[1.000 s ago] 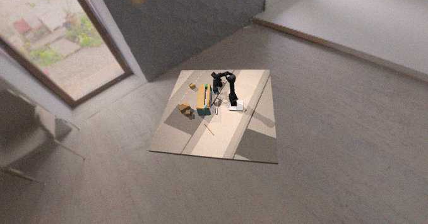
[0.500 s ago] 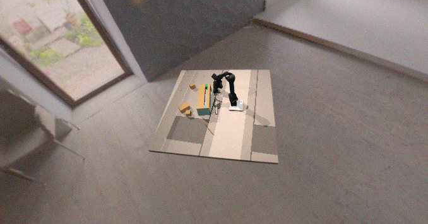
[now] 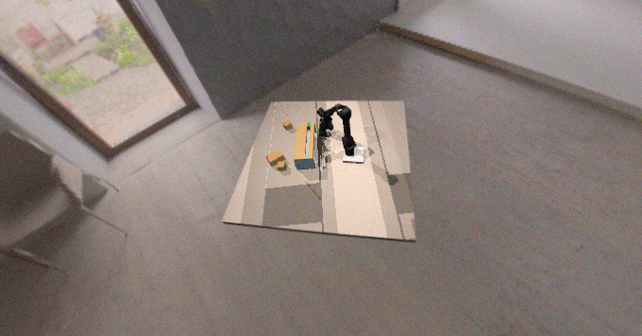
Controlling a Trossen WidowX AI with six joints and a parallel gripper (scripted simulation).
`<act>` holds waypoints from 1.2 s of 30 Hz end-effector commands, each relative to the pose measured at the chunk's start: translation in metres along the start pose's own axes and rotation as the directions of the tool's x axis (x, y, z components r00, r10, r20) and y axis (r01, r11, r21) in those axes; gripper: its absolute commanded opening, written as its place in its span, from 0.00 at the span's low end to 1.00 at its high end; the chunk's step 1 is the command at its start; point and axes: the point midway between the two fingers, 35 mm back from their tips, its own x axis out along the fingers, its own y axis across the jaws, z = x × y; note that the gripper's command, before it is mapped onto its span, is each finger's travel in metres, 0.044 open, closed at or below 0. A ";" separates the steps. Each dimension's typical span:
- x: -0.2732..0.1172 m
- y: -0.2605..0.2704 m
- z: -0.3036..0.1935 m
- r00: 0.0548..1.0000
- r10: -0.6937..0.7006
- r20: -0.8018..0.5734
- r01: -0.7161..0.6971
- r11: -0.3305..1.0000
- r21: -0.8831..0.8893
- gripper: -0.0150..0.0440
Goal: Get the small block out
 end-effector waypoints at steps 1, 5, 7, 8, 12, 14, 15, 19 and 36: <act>0.003 -0.002 0.002 1.000 -0.008 0.005 0.008 1.000 -0.004 0.38; -0.011 0.000 -0.005 1.000 -0.006 0.004 0.006 1.000 -0.003 0.25; -0.023 0.001 -0.011 1.000 -0.004 0.003 0.004 1.000 -0.002 0.25; -0.029 0.001 -0.014 1.000 -0.003 0.002 0.003 1.000 -0.002 0.25; -0.053 0.001 -0.024 1.000 0.000 0.000 0.000 1.000 0.000 0.25; -0.057 0.001 -0.026 1.000 0.000 0.000 0.000 1.000 0.000 0.25; -0.057 0.001 -0.026 1.000 0.000 0.000 0.000 1.000 0.000 0.25; -0.057 0.000 -0.026 1.000 0.001 0.000 -0.001 1.000 0.003 0.25; -0.118 -0.042 -0.044 0.988 0.151 0.005 -0.144 0.928 0.343 0.25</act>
